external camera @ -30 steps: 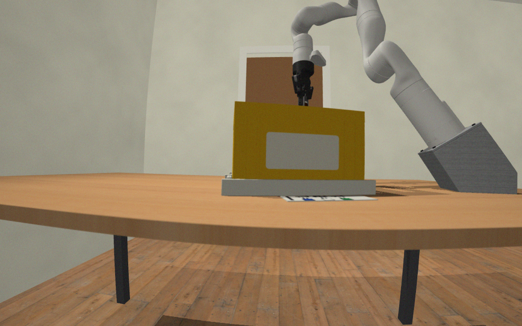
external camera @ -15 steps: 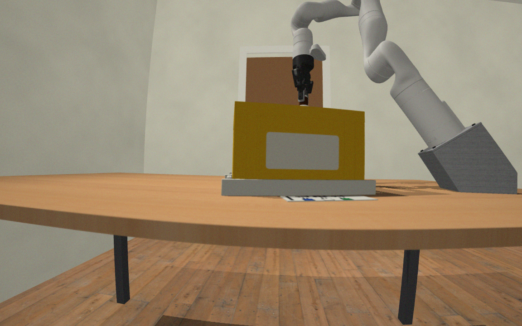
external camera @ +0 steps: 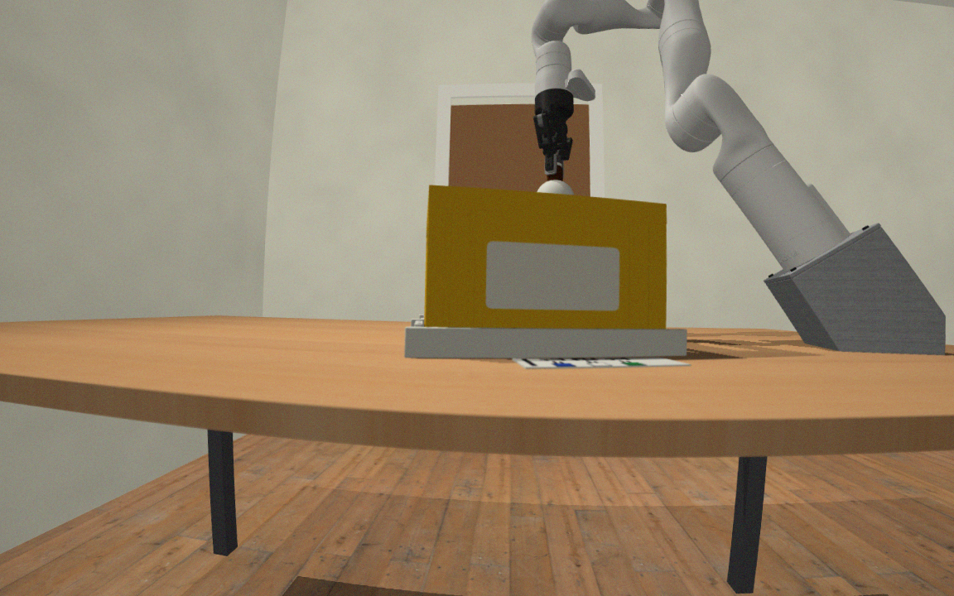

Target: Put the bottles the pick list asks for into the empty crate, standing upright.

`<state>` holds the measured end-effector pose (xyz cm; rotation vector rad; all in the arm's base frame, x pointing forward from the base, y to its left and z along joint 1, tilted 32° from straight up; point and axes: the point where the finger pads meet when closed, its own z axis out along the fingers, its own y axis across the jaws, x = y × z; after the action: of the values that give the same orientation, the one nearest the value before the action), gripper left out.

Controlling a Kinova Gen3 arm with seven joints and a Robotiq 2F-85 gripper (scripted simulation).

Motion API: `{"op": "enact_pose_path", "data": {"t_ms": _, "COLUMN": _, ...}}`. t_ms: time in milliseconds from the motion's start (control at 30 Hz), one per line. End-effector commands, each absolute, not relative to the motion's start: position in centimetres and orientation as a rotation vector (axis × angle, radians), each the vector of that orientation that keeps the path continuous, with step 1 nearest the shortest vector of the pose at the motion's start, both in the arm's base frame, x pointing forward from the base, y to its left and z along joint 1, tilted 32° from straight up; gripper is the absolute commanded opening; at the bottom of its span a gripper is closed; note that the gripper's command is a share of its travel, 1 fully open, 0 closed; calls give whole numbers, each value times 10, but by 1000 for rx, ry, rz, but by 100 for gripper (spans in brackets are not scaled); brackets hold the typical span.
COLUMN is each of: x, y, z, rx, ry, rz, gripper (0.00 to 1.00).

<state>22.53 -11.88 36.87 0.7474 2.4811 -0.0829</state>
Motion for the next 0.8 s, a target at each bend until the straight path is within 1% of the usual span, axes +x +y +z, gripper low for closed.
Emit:
{"op": "enact_pose_path", "data": {"t_ms": 0, "x": 224, "y": -118, "z": 373, "rx": 747, "ry": 2480, "rz": -82, "gripper": 10}}
{"op": "enact_pose_path", "data": {"t_ms": 567, "x": 217, "y": -115, "z": 385, "rx": 747, "ry": 2480, "rz": -82, "gripper": 10}}
{"op": "enact_pose_path", "data": {"t_ms": 767, "x": 224, "y": -106, "z": 387, "rx": 747, "ry": 2480, "rz": -82, "gripper": 10}}
